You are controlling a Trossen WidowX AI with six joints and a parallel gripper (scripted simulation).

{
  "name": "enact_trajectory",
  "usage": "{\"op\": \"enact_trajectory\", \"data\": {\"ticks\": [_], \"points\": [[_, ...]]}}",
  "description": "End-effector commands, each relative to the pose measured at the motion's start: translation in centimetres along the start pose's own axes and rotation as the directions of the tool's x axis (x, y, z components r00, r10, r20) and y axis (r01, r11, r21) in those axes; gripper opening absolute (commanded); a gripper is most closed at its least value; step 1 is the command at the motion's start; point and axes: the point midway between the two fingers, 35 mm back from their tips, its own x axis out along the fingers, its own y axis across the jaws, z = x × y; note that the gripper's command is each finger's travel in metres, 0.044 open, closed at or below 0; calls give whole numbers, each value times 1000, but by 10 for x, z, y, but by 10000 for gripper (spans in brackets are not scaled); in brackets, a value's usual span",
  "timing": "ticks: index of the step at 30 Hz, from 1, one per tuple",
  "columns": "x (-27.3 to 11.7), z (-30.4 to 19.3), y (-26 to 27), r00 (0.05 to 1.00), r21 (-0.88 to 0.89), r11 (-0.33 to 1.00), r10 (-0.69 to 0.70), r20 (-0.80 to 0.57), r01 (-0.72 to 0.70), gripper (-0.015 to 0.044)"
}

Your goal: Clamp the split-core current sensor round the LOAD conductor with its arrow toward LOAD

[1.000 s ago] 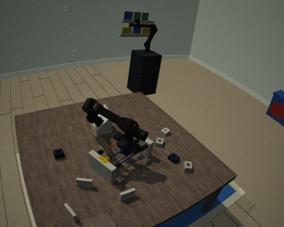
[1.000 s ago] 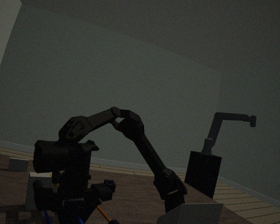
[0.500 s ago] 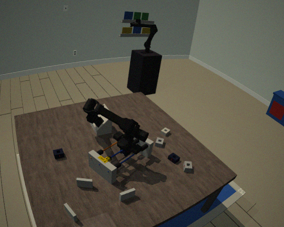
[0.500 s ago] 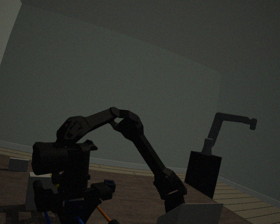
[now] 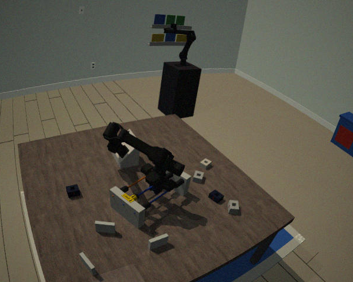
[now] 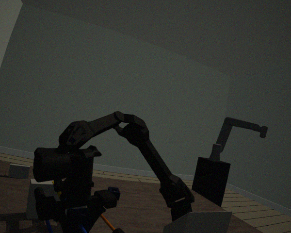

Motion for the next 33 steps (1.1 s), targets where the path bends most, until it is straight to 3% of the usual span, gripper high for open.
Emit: {"op": "enact_trajectory", "data": {"ticks": [1, 31, 33], "points": [[0, 0, 0, 1000, 0, 1000, -1, 0, 1, 268], [0, 0, 0, 1000, 0, 1000, -1, 0, 1, 268], [0, 0, 0, 1000, 0, 1000, -1, 0, 1, 321]]}}
